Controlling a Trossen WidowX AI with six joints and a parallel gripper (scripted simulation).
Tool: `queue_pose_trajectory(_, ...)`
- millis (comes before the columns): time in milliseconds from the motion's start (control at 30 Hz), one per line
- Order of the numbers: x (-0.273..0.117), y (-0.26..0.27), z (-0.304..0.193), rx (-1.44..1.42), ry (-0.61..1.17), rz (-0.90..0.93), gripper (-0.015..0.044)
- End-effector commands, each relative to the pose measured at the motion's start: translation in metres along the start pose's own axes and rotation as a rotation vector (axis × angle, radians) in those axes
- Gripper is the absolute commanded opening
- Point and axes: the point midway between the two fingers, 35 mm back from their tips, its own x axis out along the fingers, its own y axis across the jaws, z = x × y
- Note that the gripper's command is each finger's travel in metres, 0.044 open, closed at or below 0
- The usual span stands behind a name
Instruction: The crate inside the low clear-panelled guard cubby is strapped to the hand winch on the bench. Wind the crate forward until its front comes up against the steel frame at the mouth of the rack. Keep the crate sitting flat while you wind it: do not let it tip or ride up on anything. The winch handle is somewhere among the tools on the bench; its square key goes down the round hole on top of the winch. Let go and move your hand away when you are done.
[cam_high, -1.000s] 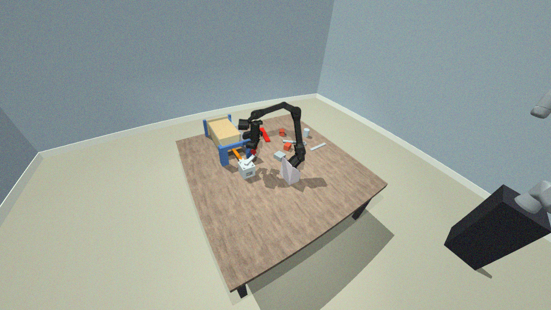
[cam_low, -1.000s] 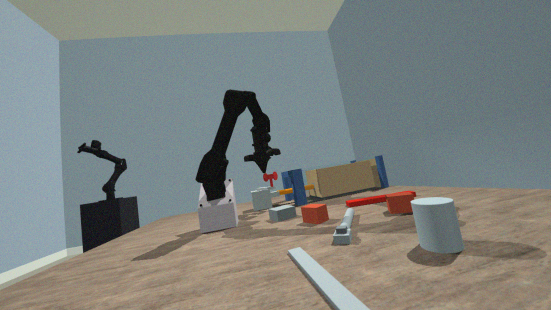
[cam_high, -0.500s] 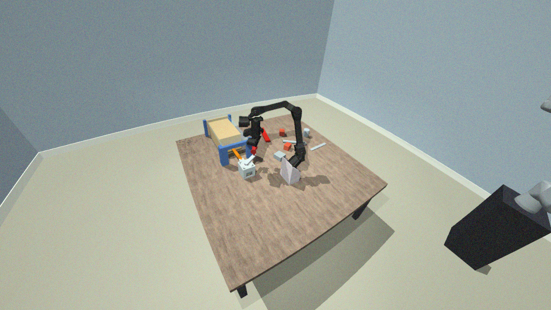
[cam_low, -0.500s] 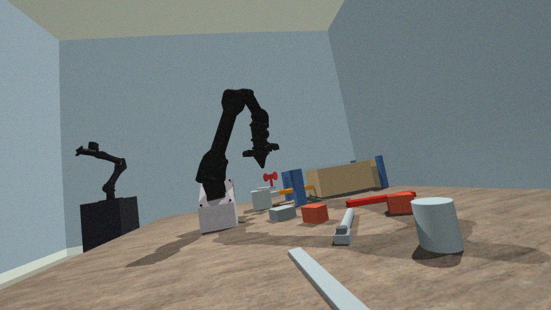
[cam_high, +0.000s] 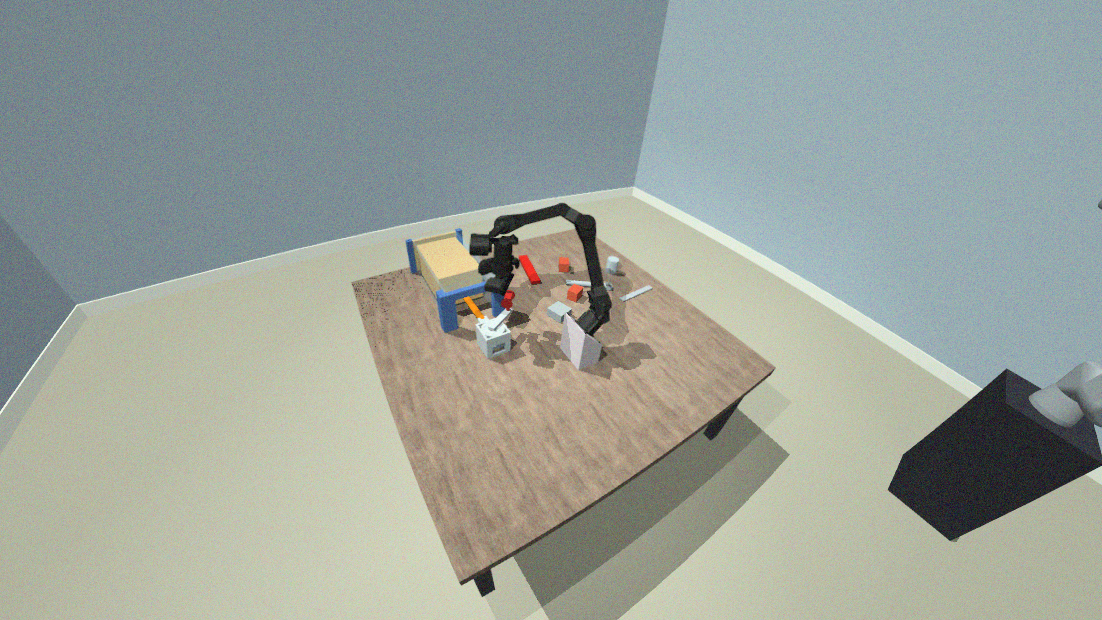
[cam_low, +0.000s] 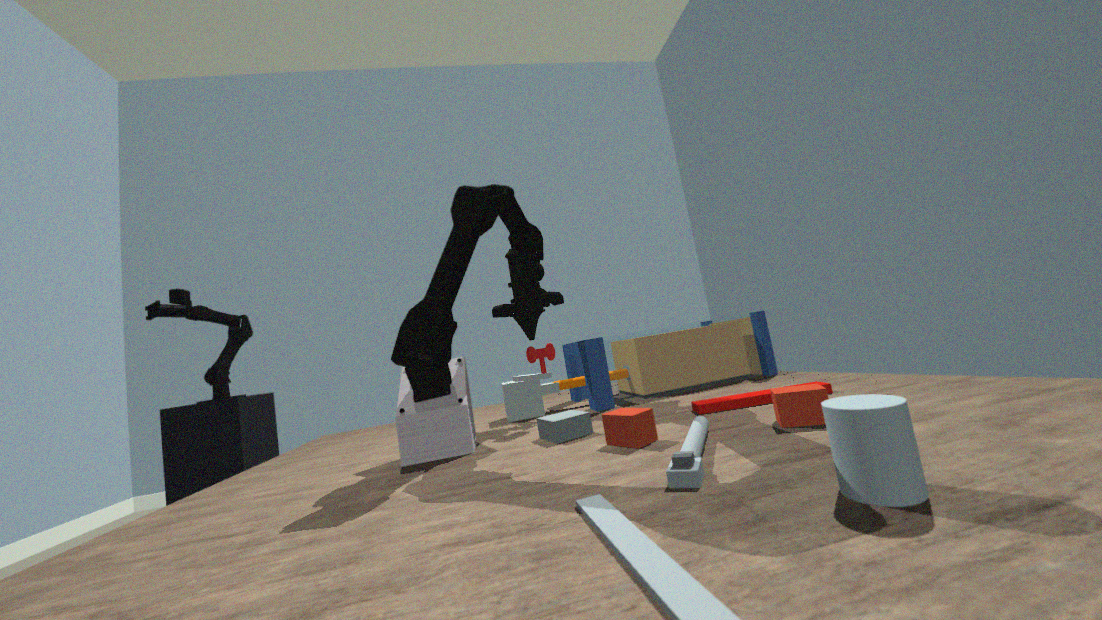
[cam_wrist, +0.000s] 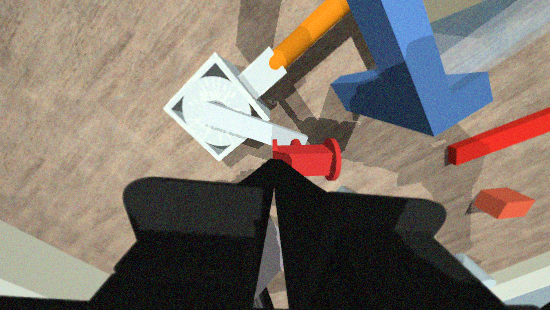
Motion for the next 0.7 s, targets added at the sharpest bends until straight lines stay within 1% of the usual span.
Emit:
queue_pose_trajectory(0, 0.0075, 0.0005, 0.0019, -0.006, 0.005, -0.005, 0.0000)
queue_pose_trajectory(367, 0.0172, 0.0004, 0.0017, -0.006, 0.005, -0.005, 0.0000)
queue_pose_trajectory(667, 0.0174, 0.0002, 0.0002, -0.006, 0.005, -0.005, 0.0000)
